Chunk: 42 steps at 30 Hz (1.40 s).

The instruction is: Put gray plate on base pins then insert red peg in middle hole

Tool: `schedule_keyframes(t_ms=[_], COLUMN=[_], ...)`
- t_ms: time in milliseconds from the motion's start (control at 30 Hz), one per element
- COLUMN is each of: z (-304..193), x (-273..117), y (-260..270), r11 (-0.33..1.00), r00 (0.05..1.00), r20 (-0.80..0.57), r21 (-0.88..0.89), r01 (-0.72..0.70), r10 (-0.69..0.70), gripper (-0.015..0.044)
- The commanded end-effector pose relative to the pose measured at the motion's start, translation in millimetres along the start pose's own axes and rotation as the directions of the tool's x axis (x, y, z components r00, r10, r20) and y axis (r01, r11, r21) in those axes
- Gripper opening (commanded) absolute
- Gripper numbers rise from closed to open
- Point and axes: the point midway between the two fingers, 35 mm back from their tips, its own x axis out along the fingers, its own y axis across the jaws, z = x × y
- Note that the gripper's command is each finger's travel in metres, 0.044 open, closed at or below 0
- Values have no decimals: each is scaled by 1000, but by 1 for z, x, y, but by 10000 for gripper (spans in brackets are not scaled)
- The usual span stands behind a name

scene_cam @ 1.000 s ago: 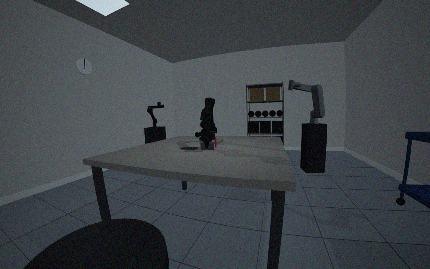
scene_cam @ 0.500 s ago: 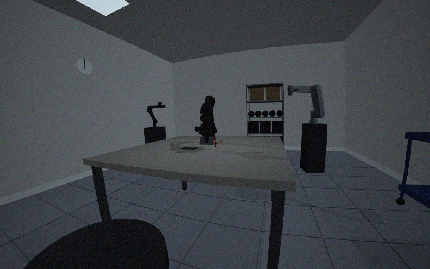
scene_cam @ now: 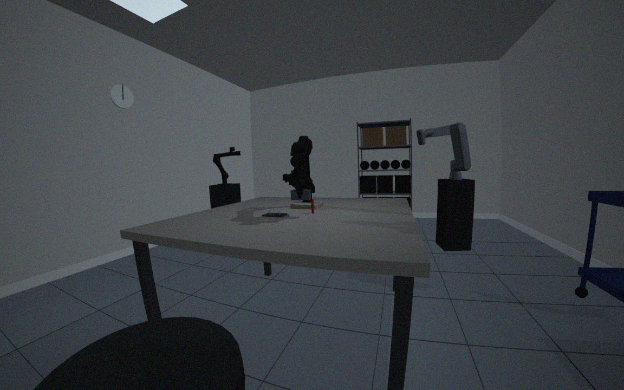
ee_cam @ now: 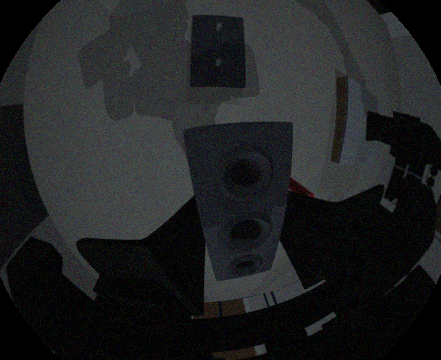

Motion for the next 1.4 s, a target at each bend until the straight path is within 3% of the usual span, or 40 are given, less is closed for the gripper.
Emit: schedule_keyframes(t_ms=[0,400,1367], z=[0,1,84], x=[-14,-44,-2], y=[-3,-10,-2], r11=[1000,1000,998], r00=[1000,1000,1000], r20=[4,4,13], r21=[5,6,57], r01=[-1,0,-1], r10=[1,0,0], gripper=[0,0,0])
